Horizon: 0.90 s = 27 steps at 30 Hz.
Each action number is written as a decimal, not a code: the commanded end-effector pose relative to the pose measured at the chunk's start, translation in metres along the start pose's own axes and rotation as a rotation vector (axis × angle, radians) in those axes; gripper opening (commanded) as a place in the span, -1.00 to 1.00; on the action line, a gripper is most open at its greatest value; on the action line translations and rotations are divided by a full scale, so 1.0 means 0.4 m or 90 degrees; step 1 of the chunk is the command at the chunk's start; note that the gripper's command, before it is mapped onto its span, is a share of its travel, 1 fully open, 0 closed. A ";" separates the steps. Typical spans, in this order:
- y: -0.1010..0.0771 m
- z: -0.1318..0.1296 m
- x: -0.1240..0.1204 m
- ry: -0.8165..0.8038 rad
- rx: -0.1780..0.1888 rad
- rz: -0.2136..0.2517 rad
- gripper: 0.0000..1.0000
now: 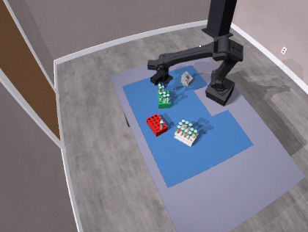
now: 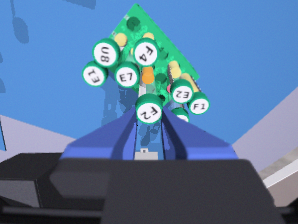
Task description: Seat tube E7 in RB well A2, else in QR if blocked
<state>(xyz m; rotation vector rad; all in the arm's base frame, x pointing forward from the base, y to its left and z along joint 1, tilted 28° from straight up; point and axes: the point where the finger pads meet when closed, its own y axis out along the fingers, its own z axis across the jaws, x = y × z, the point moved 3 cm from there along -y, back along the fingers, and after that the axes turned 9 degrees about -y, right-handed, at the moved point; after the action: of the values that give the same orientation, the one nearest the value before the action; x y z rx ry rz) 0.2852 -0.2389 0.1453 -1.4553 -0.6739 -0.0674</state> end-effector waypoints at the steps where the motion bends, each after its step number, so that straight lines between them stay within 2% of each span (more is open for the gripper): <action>1: -0.086 -0.059 0.043 -0.019 -0.048 -0.018 -1.00; 3: -0.080 -0.062 0.039 -0.016 -0.041 -0.016 -1.00; 7: -0.102 -0.061 0.045 -0.019 -0.048 -0.018 -1.00; 10: -0.104 -0.061 0.044 -0.019 -0.048 -0.018 -1.00; 11: -0.097 -0.059 0.044 -0.020 -0.042 -0.016 -1.00; 13: -0.112 -0.058 0.042 -0.019 -0.048 -0.017 -1.00; 20: -0.130 -0.054 0.039 -0.020 -0.048 -0.017 -1.00; 23: -0.124 -0.055 0.037 -0.017 -0.040 -0.015 -1.00; 27: -0.137 -0.056 0.040 -0.019 -0.044 -0.016 -1.00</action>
<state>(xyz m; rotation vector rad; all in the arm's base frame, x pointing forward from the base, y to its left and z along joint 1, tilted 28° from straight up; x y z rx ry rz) 0.2752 -0.2422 0.1664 -1.4539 -0.6748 -0.0664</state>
